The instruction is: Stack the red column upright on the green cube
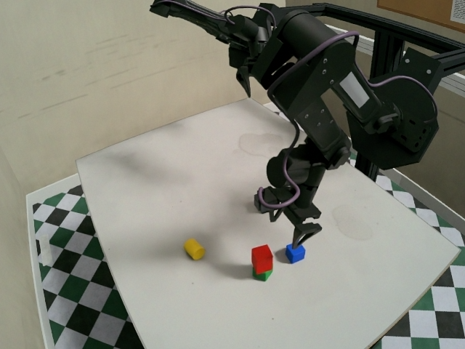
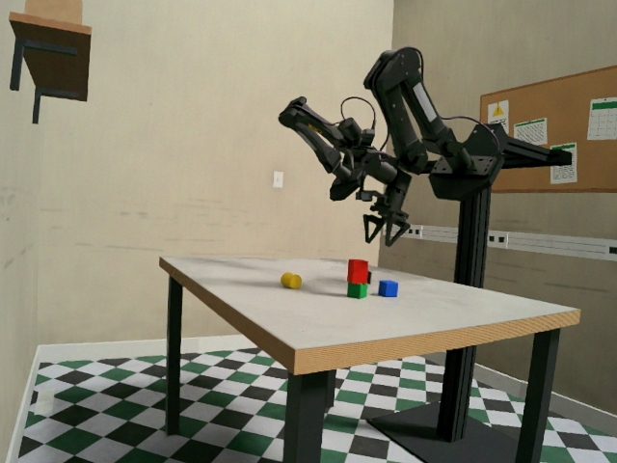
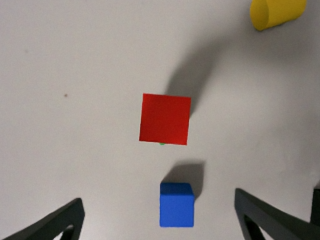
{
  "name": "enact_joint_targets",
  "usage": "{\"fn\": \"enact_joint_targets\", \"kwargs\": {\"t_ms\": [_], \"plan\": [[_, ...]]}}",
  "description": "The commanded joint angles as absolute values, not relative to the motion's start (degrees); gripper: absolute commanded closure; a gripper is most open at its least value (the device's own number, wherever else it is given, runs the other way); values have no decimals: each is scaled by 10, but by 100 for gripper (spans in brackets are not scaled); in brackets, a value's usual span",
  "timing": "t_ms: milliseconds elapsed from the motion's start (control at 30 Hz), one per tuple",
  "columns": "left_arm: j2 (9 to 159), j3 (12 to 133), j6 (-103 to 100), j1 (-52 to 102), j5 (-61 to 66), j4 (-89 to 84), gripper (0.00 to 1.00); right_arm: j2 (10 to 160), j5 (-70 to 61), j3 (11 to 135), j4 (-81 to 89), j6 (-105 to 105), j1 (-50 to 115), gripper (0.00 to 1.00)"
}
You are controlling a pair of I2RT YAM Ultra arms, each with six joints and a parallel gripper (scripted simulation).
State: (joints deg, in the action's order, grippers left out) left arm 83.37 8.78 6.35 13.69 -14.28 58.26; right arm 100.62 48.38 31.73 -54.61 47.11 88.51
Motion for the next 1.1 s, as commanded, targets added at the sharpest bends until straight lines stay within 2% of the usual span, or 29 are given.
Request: {"fn": "enact_joint_targets", "kwargs": {"t_ms": [0, 1067], "plan": [[846, 76, 58, 137, -133, 608, 0, 998, 483, 325, -541, 471, 897, 0], [849, 81, 58, 137, -132, 614, 0, 998, 483, 325, -541, 471, 897, 0]]}}
